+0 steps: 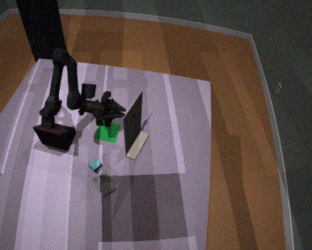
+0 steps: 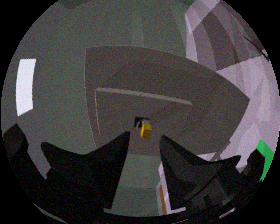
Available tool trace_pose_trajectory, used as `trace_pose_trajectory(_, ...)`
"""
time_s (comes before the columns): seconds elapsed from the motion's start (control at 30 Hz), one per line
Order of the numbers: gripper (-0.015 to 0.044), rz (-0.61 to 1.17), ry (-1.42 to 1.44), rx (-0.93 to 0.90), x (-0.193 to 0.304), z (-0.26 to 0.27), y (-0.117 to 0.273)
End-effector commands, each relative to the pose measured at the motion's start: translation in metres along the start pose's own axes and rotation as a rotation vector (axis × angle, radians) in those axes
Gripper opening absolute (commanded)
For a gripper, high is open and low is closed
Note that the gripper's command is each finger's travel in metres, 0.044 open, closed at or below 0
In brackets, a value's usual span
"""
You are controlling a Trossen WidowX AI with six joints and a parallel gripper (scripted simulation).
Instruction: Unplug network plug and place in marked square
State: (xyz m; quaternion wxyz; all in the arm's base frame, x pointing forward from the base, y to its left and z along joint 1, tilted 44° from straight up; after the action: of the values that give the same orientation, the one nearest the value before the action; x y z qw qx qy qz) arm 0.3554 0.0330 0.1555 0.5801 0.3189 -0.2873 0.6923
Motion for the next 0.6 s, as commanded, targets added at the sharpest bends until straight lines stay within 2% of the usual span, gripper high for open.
trace_pose_trajectory(0.0, 0.0156, 0.009, -0.004, -0.005, 0.001, 0.002, -0.005)
trace_pose_trajectory(0.43, 0.0156, 0.01, -0.004, -0.005, -0.004, 0.001, -0.018)
trace_pose_trajectory(0.57, 0.0129, 0.01, -0.004, -0.005, -0.004, 0.001, -0.018)
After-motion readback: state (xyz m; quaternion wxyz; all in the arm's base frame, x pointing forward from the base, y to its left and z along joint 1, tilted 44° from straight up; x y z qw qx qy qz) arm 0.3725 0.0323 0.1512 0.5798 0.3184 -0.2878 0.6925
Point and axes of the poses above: the point midway between the two fingers, 35 mm back from their tips, its own y axis back along the fingers, its own z axis across the jaws, x = y × z, the point moved 1 cm from there along y, back along the fingers, and after that the axes turned 7 degrees about -y, right-handed, at the moved point
